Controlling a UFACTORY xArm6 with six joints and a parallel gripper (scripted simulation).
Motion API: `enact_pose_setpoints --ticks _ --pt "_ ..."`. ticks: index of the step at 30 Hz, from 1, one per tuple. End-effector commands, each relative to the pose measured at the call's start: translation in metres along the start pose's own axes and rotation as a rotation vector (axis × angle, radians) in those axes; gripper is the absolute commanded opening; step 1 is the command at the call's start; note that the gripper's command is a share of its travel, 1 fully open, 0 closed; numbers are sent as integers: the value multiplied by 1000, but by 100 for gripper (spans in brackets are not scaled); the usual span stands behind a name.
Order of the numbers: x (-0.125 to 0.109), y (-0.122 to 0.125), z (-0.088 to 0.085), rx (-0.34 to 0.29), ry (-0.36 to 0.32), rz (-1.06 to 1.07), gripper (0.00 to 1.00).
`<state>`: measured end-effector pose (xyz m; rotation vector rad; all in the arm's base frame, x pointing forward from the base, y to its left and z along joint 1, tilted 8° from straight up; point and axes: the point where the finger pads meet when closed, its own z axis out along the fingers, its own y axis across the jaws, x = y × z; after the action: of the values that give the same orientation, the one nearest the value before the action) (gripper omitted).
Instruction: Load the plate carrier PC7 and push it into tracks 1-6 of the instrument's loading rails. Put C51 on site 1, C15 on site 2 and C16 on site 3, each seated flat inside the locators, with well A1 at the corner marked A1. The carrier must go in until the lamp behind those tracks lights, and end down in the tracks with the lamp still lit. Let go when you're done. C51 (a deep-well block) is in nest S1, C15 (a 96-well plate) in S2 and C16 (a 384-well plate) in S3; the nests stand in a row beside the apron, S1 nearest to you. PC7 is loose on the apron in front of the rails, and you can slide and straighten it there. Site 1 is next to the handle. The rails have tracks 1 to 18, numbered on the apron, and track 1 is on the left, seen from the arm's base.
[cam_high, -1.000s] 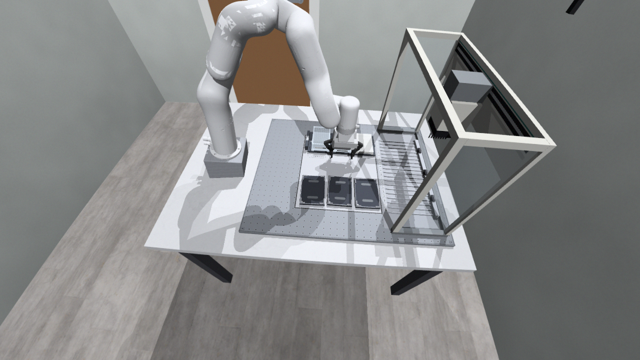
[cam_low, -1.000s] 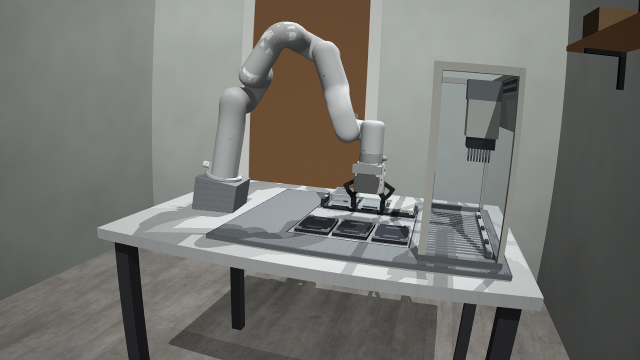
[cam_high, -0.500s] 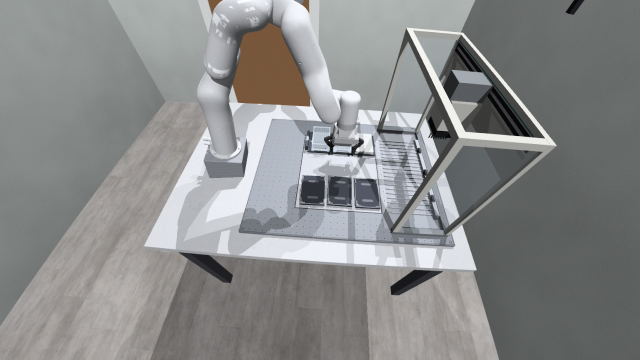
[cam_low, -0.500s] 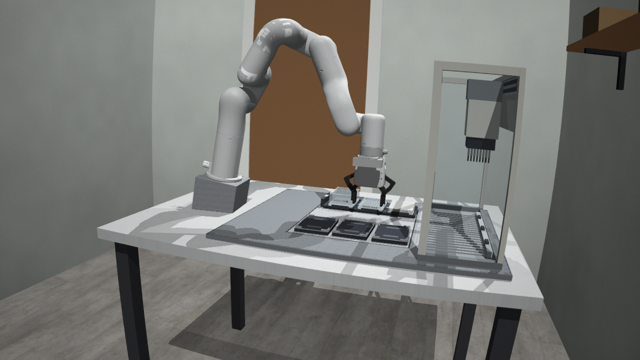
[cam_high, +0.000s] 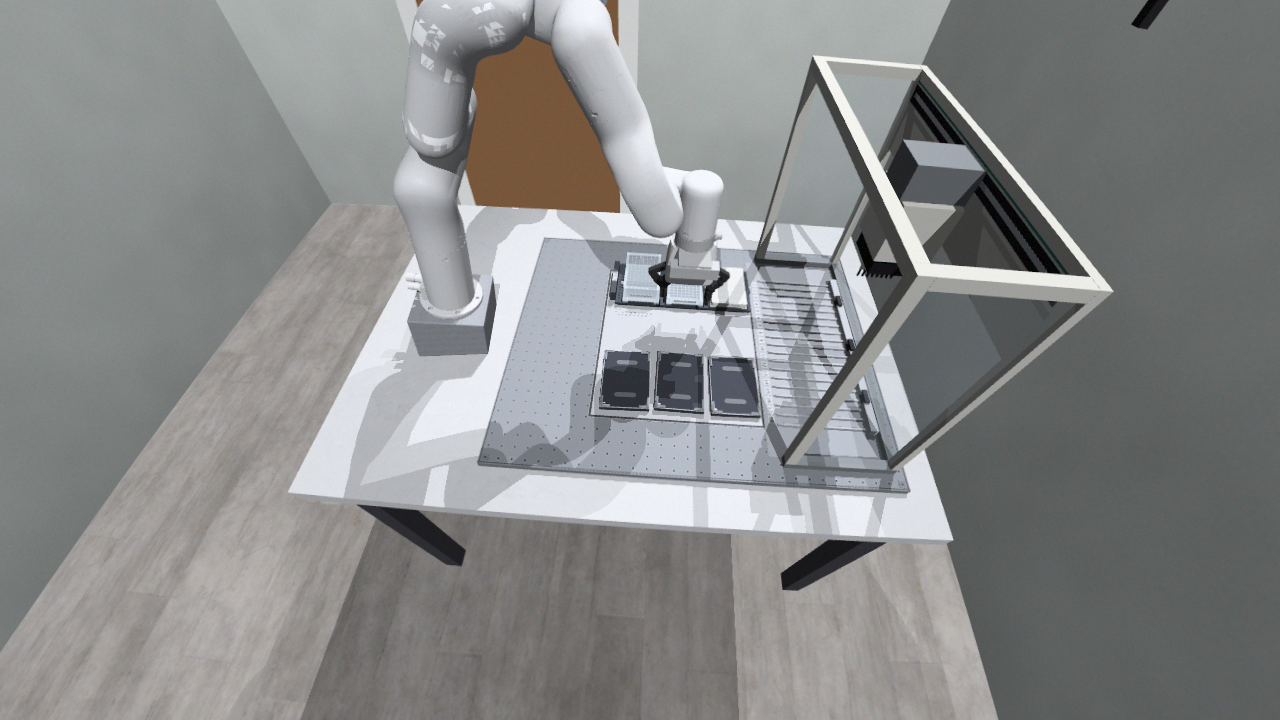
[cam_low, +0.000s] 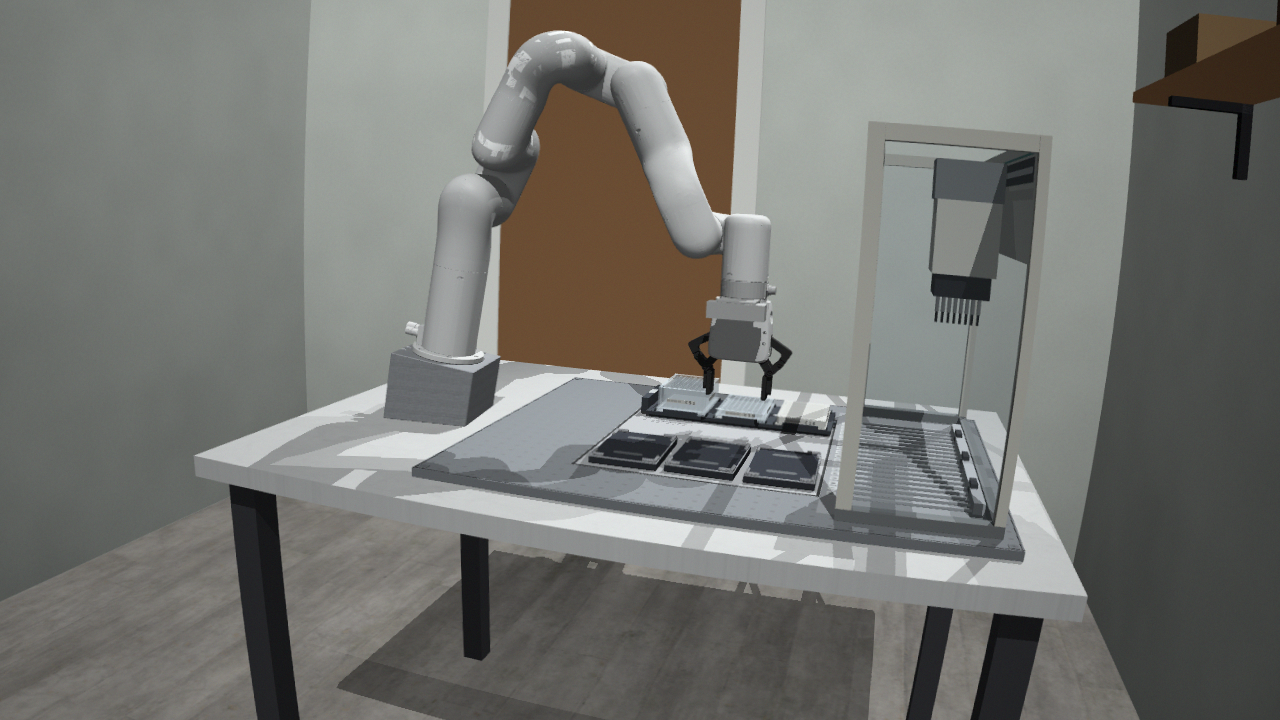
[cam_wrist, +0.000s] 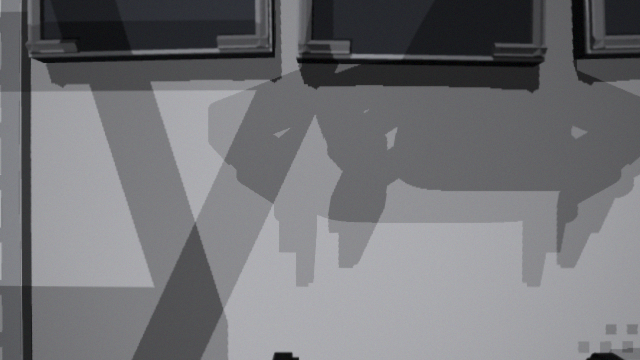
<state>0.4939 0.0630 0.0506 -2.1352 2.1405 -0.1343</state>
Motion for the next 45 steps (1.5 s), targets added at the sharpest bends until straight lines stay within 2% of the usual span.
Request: enact_pose_setpoints --ticks 1,37,45 --pt "0 -2 -9 4 -1 0 100" --pt "0 -2 -62 4 -1 0 100" --pt "0 -2 -62 4 -1 0 100"
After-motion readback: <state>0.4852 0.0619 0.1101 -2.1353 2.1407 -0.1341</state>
